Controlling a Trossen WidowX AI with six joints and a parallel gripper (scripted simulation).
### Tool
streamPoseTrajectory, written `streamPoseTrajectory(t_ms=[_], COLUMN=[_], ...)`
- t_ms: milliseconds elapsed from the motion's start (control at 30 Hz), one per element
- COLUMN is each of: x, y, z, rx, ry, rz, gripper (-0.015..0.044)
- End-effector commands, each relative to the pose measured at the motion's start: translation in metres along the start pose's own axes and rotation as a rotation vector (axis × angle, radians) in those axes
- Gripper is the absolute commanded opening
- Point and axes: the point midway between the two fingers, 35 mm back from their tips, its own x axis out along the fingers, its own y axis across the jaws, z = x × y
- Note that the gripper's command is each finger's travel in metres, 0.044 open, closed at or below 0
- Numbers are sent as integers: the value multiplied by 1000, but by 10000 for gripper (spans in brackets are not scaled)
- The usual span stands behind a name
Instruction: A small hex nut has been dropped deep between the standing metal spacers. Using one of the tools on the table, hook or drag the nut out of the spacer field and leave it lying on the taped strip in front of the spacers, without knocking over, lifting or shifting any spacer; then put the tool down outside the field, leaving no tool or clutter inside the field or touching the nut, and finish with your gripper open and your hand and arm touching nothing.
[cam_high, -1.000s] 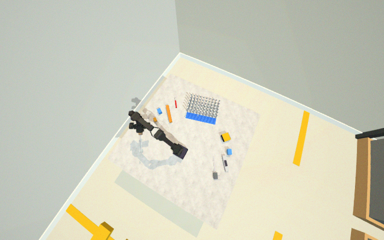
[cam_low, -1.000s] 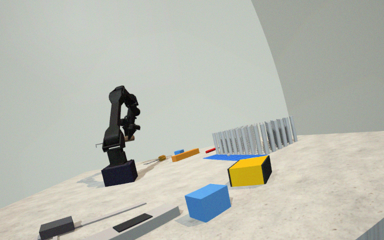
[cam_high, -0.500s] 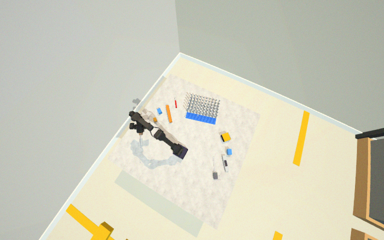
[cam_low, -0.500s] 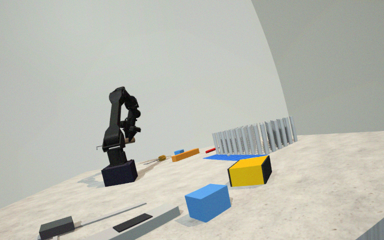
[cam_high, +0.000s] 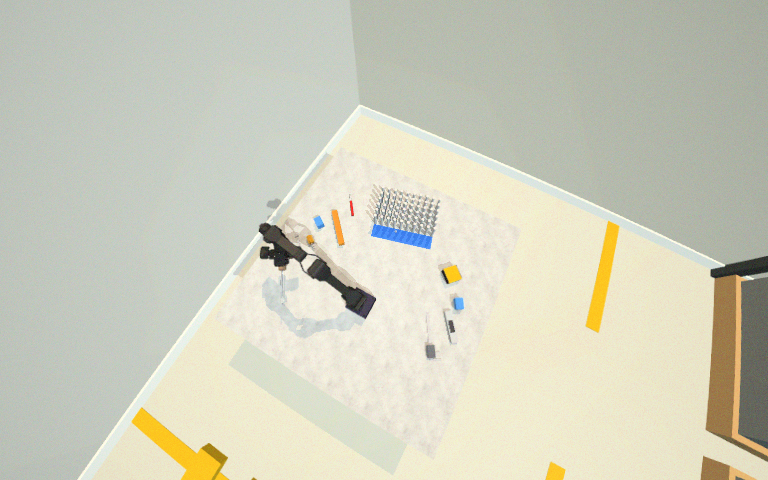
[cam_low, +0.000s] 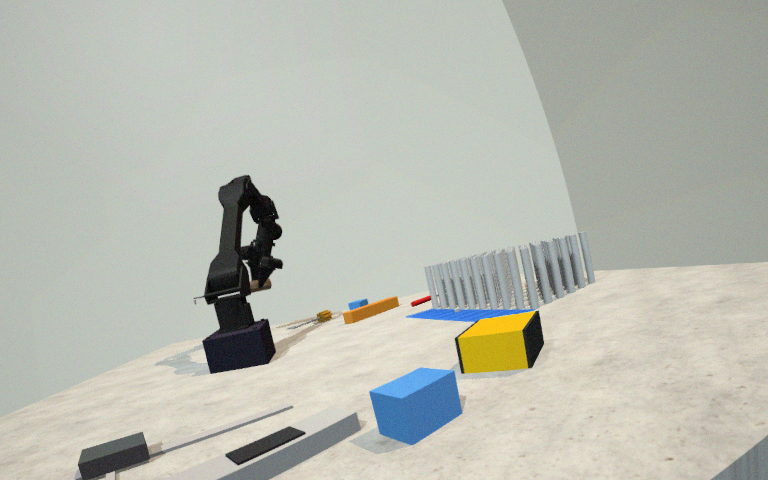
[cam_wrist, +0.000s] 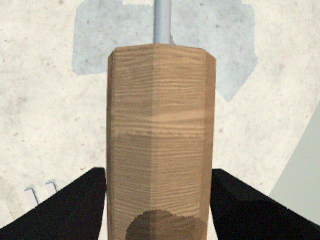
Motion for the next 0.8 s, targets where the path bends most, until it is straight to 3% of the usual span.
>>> streamPoseTrajectory(t_ms=[0,767], x=[5,24], y=[1,5], z=[-1,-7], rx=[0,0], ry=[-7,-7], rz=[-1,-2], gripper=[0,0])
